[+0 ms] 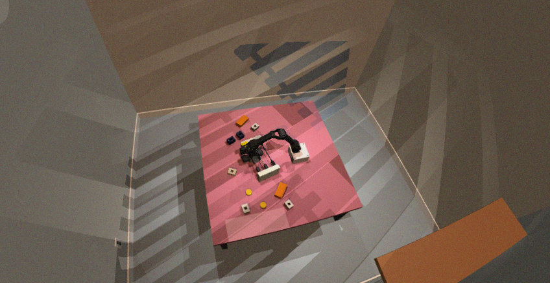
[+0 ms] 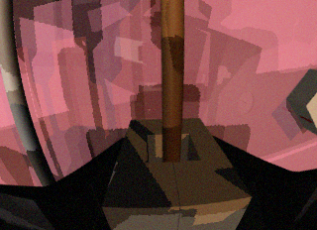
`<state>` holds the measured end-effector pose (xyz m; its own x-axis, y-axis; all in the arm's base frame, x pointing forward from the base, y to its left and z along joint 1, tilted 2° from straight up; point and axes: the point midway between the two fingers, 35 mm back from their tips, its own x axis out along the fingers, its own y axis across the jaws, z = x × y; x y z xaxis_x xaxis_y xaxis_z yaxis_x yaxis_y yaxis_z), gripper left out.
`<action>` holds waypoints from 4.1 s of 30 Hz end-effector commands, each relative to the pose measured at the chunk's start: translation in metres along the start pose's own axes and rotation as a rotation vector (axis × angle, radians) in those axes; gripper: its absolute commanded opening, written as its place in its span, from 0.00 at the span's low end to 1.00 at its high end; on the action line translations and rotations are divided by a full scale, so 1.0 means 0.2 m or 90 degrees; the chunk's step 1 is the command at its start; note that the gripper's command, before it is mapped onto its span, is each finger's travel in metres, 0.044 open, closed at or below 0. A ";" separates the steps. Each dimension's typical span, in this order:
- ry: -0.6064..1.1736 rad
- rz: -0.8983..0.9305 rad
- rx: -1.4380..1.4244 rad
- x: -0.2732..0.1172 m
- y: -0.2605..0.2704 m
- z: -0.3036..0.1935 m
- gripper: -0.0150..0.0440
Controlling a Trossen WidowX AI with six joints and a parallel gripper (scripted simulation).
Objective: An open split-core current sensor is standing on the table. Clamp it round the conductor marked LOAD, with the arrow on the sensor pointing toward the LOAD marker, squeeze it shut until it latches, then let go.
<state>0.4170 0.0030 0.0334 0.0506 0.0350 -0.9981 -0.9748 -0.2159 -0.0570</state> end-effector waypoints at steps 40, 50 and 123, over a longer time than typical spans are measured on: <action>0.001 -0.001 0.000 -0.01 0.00 0.00 0.25; 0.000 0.002 0.000 0.00 0.00 0.00 0.25; 0.000 0.000 0.000 0.00 0.00 0.00 1.00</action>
<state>0.4168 0.0029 0.0333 0.0506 0.0349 -0.9981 -0.9749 -0.2155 -0.0569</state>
